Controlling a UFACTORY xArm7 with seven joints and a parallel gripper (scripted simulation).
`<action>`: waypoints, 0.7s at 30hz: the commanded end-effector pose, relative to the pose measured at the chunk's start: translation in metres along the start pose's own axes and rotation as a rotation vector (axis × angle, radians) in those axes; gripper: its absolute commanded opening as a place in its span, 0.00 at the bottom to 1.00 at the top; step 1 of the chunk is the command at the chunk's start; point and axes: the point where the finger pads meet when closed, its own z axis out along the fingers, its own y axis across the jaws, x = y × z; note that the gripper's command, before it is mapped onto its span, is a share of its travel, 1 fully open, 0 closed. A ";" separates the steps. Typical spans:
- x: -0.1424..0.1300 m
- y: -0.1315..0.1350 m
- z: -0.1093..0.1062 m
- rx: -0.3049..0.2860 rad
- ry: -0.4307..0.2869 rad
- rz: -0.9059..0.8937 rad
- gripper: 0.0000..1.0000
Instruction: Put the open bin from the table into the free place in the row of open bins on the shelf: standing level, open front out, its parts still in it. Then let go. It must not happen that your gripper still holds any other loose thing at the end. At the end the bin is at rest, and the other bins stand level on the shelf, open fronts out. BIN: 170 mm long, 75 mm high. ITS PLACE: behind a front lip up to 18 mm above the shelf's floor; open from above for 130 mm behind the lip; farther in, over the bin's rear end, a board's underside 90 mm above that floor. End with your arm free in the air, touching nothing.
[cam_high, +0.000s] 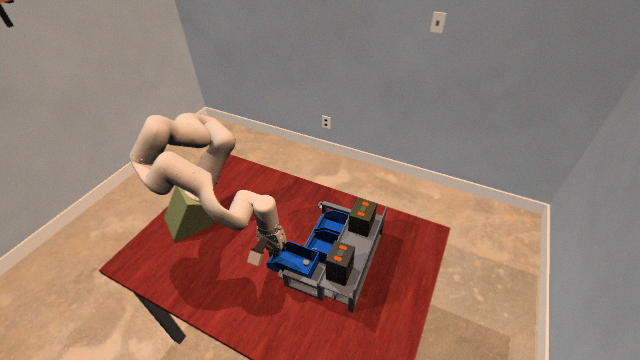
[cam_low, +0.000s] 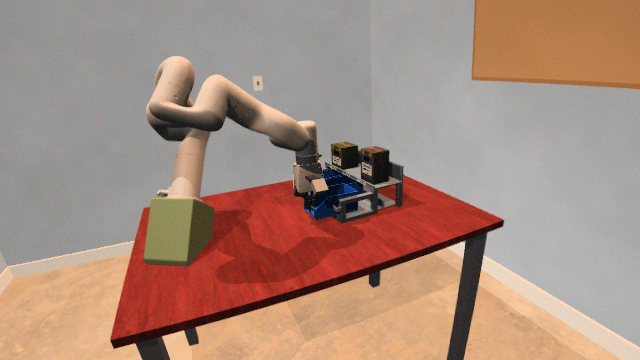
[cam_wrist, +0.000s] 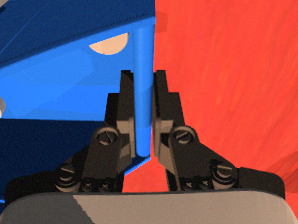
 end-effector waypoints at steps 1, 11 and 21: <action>0.001 -0.009 -0.001 0.003 0.002 0.000 0.00; 0.001 -0.011 -0.001 0.003 0.002 0.000 0.00; 0.001 -0.020 -0.001 0.003 0.002 0.000 0.00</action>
